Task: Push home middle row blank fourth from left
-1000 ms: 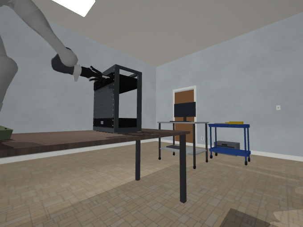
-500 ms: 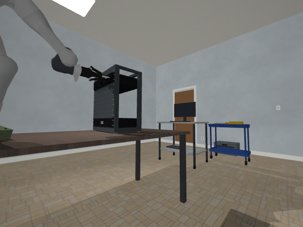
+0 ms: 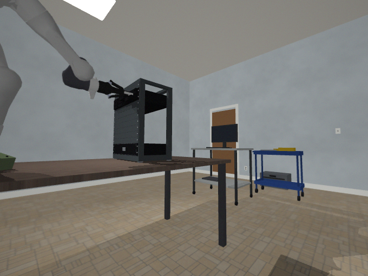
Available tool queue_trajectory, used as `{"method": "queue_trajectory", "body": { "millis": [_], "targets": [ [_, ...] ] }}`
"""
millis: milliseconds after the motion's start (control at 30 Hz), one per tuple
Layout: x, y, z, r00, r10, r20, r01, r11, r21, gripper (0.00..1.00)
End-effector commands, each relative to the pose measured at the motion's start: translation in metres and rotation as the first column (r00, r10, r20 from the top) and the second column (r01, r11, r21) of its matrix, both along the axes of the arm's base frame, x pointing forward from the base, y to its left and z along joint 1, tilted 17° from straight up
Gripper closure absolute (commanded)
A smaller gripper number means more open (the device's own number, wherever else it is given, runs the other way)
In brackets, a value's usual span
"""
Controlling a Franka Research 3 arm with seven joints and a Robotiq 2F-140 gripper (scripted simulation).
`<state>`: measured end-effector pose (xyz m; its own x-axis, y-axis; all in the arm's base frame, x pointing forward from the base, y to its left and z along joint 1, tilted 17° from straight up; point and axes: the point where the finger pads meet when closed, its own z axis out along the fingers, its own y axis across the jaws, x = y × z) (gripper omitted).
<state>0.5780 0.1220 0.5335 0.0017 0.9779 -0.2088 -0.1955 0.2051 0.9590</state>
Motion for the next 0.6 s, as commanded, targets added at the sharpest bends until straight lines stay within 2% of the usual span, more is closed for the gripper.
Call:
{"method": "queue_trajectory", "body": {
  "millis": [0, 400, 500, 567],
  "targets": [
    [-0.001, -0.003, 0.007, 1.000, -0.005, 0.015, 0.005, 1.000, 0.004, 1.00],
    [-0.062, -0.005, -0.007, 1.000, -0.005, 0.015, 0.005, 1.000, 0.004, 1.00],
    [-0.072, -0.005, -0.010, 1.000, -0.005, 0.015, 0.005, 1.000, 0.004, 1.00],
    [-0.072, -0.005, -0.010, 1.000, -0.005, 0.015, 0.005, 1.000, 0.004, 1.00]
  ]
}}
